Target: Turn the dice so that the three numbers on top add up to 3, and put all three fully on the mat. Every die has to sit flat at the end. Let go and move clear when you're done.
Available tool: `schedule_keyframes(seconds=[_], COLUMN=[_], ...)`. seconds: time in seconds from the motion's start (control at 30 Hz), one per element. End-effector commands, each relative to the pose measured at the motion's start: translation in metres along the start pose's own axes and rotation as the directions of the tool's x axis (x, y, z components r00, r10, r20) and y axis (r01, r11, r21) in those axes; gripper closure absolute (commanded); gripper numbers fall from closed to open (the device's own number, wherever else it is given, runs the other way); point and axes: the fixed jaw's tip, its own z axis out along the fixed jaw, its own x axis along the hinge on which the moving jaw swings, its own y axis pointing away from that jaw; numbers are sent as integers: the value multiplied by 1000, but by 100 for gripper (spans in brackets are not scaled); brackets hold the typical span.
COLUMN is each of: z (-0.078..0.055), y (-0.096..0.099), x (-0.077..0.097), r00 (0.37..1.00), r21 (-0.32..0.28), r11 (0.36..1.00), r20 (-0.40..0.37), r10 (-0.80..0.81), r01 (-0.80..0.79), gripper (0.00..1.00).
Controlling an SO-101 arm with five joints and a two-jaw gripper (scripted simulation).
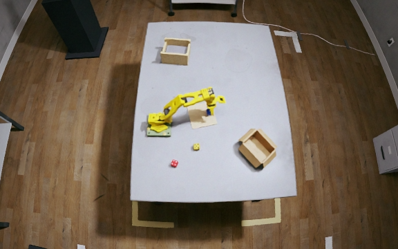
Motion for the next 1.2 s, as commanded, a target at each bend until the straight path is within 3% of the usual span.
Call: schedule_keyframes(seconds=[0.0, 0.67, 0.8, 1.0, 1.07, 1.17], z=[-7, -11, -26, -66, -66, -88], y=[-1, -1, -1, 0, 0, 0], x=[-2, -3, -7, -13, -13, -13], r00=[1000, 999, 994, 963, 963, 934], r21=[-3, -4, -9, -22, -22, -29], r11=[1000, 1000, 1000, 1000, 1000, 1000], r20=[25, 43, 106, 271, 271, 357], r10=[2, 2, 2, 5, 5, 7], r01=[-2, -2, -1, 1, 1, 3], gripper=[64, 64, 64, 65, 65, 65])
